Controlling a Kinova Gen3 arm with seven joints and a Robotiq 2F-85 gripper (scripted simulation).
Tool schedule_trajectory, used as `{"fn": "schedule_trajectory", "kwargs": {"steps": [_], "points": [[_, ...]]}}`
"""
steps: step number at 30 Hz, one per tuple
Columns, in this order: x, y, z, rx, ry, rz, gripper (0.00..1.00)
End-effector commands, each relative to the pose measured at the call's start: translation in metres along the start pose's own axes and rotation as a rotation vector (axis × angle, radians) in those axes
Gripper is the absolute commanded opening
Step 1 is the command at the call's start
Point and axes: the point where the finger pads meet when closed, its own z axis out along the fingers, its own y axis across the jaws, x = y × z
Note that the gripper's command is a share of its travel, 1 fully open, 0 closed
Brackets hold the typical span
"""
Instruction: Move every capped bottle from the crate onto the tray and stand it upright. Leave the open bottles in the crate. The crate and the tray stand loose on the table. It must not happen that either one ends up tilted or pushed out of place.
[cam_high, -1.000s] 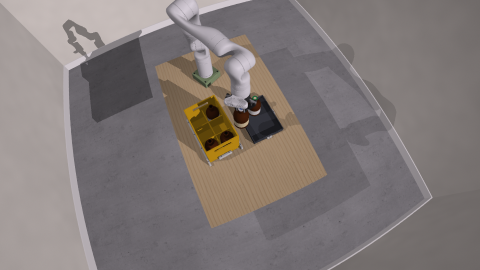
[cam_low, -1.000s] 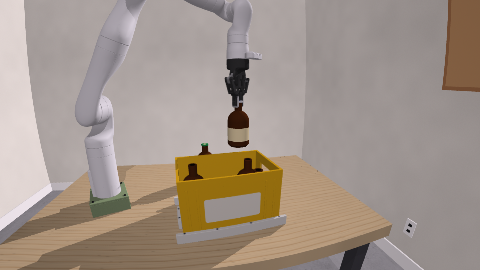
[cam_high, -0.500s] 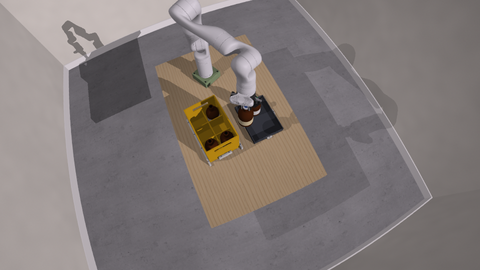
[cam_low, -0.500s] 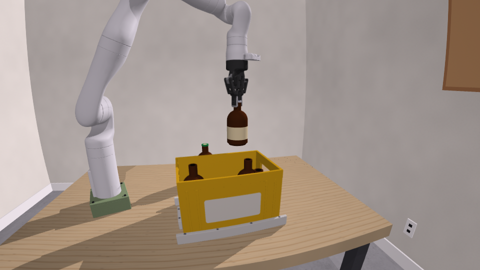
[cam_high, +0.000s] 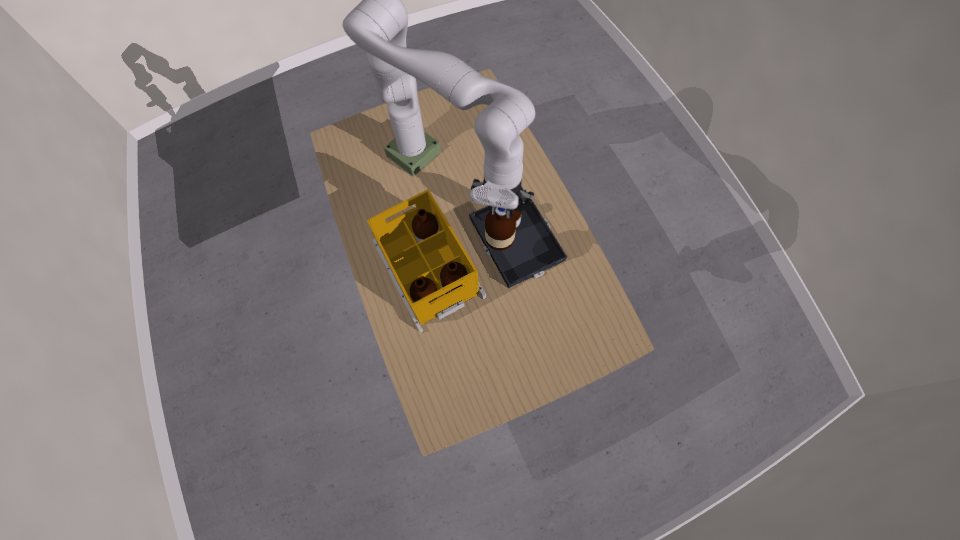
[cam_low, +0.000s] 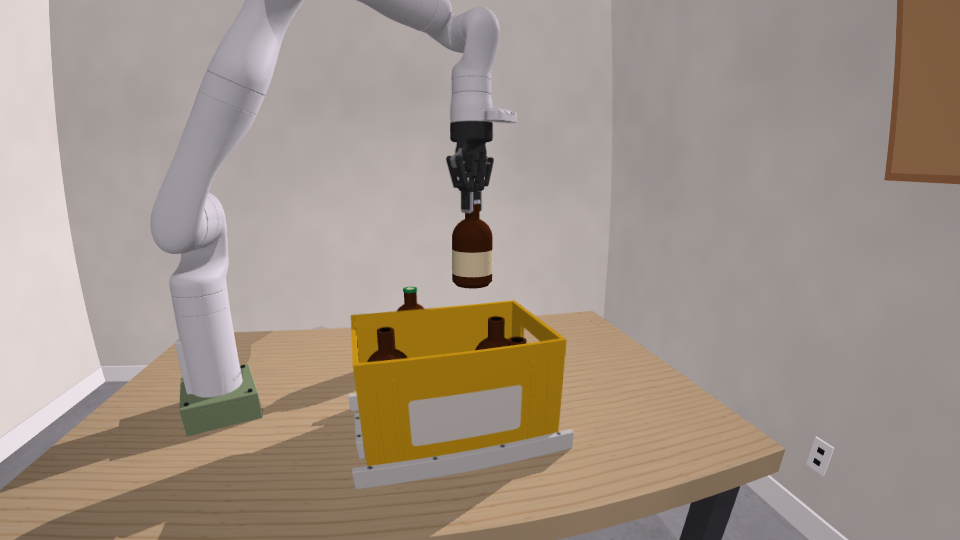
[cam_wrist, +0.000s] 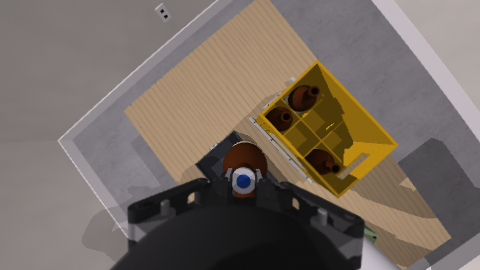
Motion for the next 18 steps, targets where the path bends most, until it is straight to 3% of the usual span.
{"fn": "schedule_trajectory", "kwargs": {"steps": [1, 18], "points": [[-0.005, -0.007, -0.001, -0.005, 0.005, -0.002, 0.00], [-0.022, -0.028, -0.001, -0.005, 0.005, -0.002, 0.00]]}}
